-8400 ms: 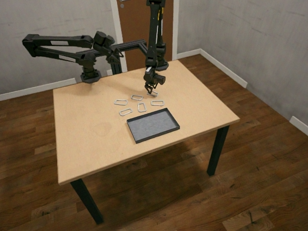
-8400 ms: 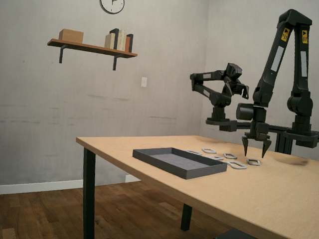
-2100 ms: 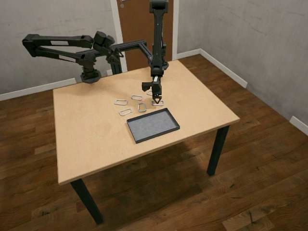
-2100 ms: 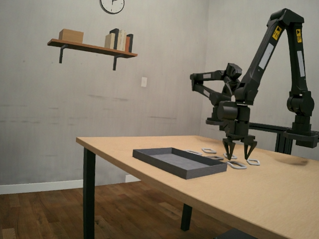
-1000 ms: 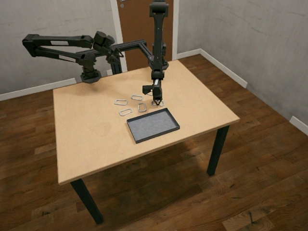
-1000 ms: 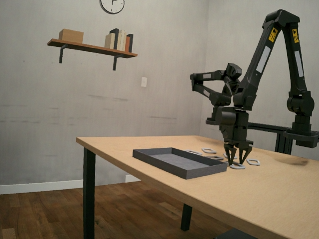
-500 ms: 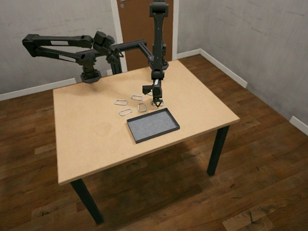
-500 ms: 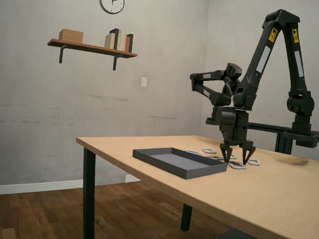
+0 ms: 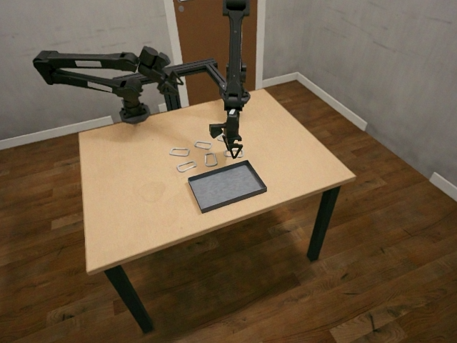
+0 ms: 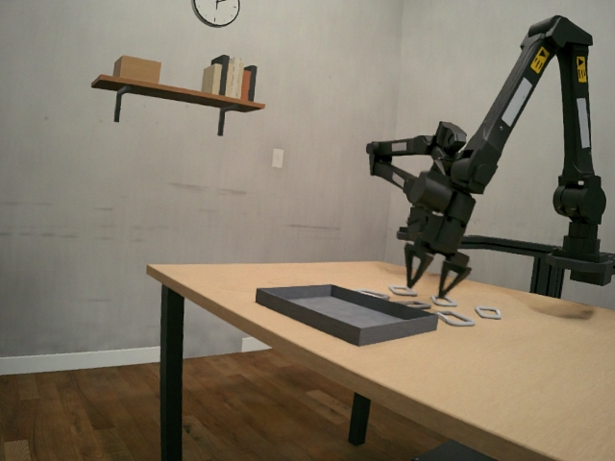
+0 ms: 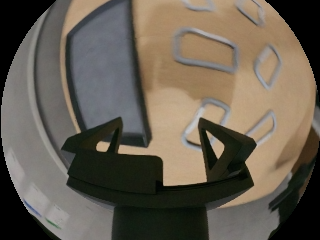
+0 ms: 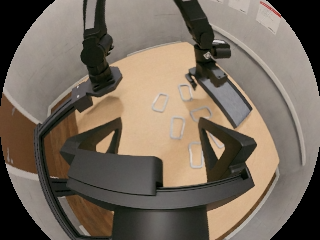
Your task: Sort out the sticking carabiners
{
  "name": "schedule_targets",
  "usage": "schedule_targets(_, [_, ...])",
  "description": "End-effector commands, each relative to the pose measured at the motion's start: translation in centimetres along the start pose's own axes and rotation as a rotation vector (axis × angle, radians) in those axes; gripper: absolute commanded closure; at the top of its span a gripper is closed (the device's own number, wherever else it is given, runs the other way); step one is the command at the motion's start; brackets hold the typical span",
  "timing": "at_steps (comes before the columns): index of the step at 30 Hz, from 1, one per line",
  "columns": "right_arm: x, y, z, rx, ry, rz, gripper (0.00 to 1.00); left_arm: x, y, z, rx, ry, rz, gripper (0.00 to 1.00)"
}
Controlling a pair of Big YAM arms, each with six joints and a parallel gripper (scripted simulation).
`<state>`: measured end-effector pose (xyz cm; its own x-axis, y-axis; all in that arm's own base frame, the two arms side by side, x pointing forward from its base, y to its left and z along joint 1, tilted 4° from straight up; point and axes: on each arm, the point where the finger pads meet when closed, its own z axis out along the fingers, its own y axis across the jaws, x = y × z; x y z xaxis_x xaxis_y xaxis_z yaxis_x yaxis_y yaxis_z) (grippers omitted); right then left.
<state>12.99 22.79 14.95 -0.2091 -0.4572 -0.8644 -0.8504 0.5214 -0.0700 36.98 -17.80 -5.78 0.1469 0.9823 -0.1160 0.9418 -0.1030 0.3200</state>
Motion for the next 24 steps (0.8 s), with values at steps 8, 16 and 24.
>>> schedule_targets(8, [-0.5,-0.1,-0.2,0.003,-0.006,0.01,0.0,0.8,0.5,0.5,-0.16,-0.03,-0.456,0.0])
schedule_targets(16, [-0.5,-0.1,-0.2,0.003,-0.006,0.01,0.0,2.3,-0.9,0.7,-0.256,-0.093,-0.785,0.0])
schedule_targets(24, [-0.5,-0.1,-0.2,0.003,-0.006,0.01,0.0,3.1,-2.1,0.2,-0.31,-0.163,-1.018,0.0])
